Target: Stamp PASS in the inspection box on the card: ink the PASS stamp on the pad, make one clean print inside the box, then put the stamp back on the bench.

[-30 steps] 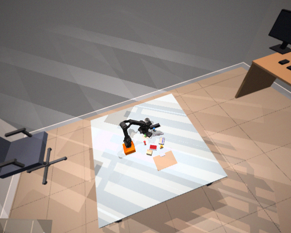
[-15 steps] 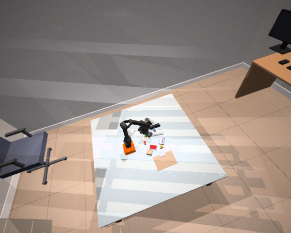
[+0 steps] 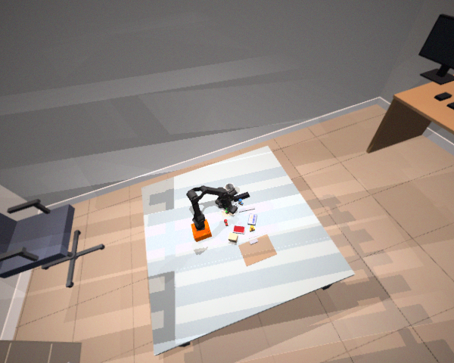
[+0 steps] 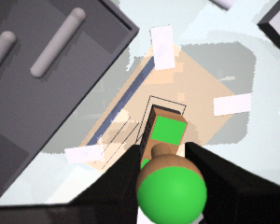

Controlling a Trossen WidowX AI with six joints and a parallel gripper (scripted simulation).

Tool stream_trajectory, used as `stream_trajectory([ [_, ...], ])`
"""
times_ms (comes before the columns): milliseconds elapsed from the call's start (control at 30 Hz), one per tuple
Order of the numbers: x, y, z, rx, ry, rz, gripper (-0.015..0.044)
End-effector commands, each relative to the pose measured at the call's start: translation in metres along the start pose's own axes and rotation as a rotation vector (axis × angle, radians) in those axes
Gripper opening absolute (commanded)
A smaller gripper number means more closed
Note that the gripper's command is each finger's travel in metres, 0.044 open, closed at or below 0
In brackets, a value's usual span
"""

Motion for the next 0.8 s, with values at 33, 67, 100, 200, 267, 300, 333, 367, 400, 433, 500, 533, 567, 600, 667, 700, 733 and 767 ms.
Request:
stream_trajectory([
  [33,0.002,0.000,0.000,-0.004,-0.003,0.002,0.0000],
  [67,0.003,0.000,0.000,-0.004,-0.003,0.002,0.0000],
  [100,0.003,0.000,0.000,-0.004,-0.003,0.002,0.0000],
  [200,0.006,0.000,0.000,-0.004,-0.003,0.002,0.0000],
  [267,0.009,0.000,0.000,-0.004,-0.003,0.002,0.0000],
  [300,0.010,0.001,-0.001,-0.004,-0.003,0.002,0.0000],
  [333,0.012,0.001,-0.001,-0.004,-0.003,0.002,0.0000],
  [367,0.013,0.001,-0.001,-0.004,-0.003,0.002,0.0000],
  [400,0.015,0.001,-0.001,-0.004,-0.003,0.002,0.0000],
  [433,0.017,0.001,-0.001,-0.004,-0.003,0.002,0.0000],
  [500,0.020,0.002,-0.001,-0.004,-0.003,0.002,0.0000],
  [533,0.021,0.002,-0.001,-0.004,-0.003,0.002,0.0000],
  [567,0.023,0.002,-0.001,-0.004,-0.003,0.002,0.0000],
  [600,0.024,0.002,-0.001,-0.004,-0.003,0.002,0.0000],
  [667,0.028,0.002,-0.001,-0.004,-0.003,0.002,0.0000],
  [700,0.029,0.002,-0.001,-0.004,-0.003,0.002,0.0000],
  [733,0.031,0.002,-0.001,-0.004,-0.003,0.002,0.0000],
  [767,0.032,0.002,-0.001,-0.004,-0.003,0.002,0.0000],
])
Point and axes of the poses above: the point midway between the two fingers, 35 mm back from their tips, its own x axis back along the fingers, its own z axis across the jaws, y = z × x, the point moved 5 cm from there along x, back along the fingers, and after that the axes turned 9 degrees about -x, right-handed, at the moved point
